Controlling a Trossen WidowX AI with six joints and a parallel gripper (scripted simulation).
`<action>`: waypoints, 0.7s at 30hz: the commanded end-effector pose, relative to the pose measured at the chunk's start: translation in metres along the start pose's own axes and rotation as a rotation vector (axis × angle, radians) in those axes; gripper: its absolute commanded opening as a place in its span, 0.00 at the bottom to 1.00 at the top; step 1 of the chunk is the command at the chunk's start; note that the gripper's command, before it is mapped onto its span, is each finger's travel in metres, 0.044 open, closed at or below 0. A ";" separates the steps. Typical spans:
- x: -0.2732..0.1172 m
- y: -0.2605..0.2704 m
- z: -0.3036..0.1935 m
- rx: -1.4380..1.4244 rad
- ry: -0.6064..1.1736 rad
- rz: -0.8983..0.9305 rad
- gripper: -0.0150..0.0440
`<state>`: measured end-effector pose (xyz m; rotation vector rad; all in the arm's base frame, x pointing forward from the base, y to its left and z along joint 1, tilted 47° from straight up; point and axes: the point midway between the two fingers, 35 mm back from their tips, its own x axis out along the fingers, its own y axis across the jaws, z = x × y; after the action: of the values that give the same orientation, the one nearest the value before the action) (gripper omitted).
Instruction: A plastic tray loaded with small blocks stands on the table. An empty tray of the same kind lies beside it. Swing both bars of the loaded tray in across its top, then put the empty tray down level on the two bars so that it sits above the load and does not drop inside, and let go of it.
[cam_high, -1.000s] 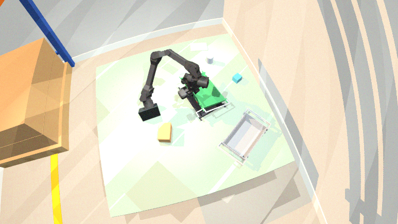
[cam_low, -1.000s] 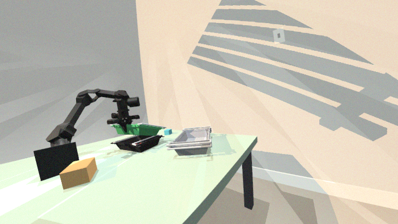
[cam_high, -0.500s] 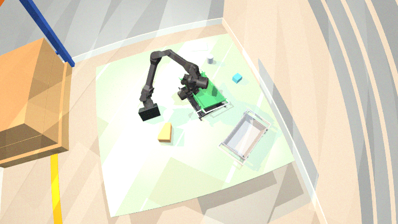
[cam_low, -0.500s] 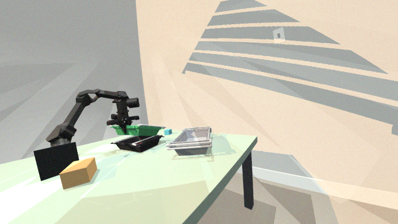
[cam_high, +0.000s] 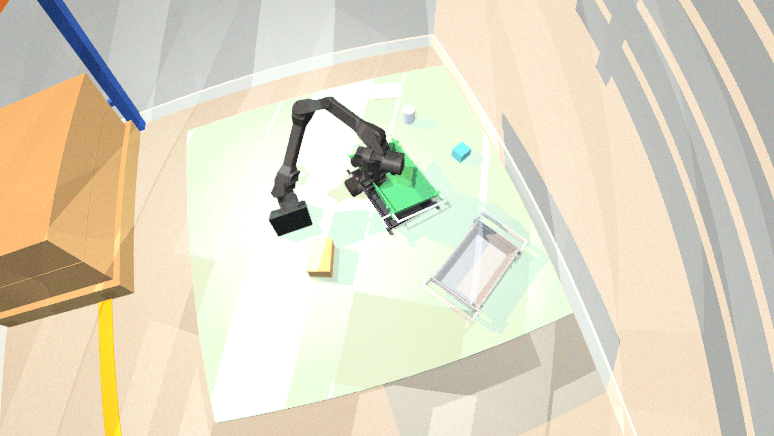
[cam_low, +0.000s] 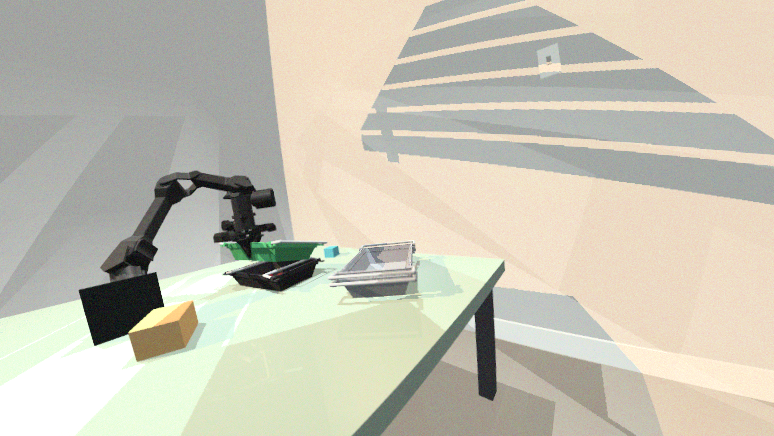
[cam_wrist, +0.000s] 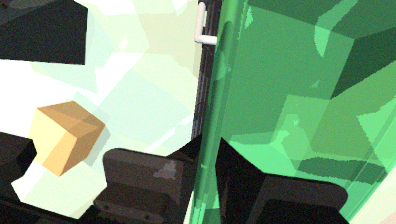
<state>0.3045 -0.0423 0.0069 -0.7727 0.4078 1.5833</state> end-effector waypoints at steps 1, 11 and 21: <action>0.006 0.004 0.001 0.003 0.002 0.025 0.25; 0.013 0.006 0.001 0.003 0.001 0.025 0.25; 0.014 0.007 0.001 0.003 0.001 0.025 0.25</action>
<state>0.3011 -0.0367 0.0001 -0.7735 0.4072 1.5831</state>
